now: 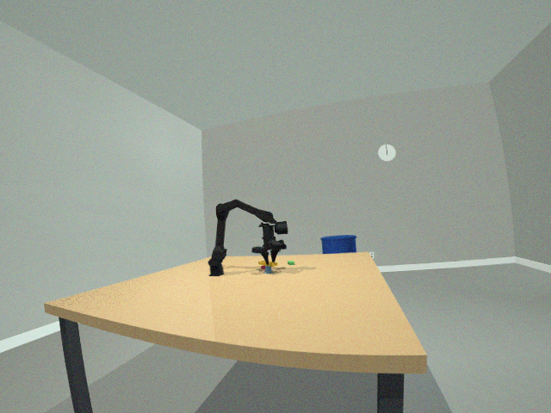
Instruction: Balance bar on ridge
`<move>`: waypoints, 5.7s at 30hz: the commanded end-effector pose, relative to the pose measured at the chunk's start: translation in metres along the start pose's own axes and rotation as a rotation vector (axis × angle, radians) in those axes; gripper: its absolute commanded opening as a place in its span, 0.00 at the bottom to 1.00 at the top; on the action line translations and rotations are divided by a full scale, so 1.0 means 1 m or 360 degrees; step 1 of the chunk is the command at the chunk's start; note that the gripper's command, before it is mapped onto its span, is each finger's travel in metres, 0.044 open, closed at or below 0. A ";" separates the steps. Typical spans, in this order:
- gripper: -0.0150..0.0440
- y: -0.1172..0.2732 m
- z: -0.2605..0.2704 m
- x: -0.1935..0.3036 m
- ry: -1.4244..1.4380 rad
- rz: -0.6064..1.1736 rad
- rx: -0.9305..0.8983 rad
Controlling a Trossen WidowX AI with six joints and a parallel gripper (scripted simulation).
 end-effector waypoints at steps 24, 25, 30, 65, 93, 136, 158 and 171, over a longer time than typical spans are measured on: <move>0.25 -0.002 0.000 0.000 -0.0002 0.0001 -0.0004; 0.25 -0.003 0.000 0.000 -0.0002 0.0001 -0.0004; 0.25 -0.003 0.000 0.000 -0.0002 0.0001 -0.0004; 0.25 -0.002 0.000 0.000 -0.0002 0.0001 -0.0005; 0.52 -0.002 0.000 0.000 -0.0002 0.0001 -0.0005; 0.55 -0.002 0.000 0.000 -0.0002 0.0001 -0.0005; 0.97 -0.002 0.000 0.000 -0.0002 0.0001 -0.0005; 1.00 0.096 0.000 0.000 -0.0002 0.0001 -0.0005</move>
Point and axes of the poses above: the point midway between the two fingers, 35 mm back from their tips, its own y axis back along the fingers, its own z axis across the jaws, x = y × z, the point moved 7 cm from there along y, back along the fingers, and after that the axes turned 5 degrees about y, right-handed, at the moved point
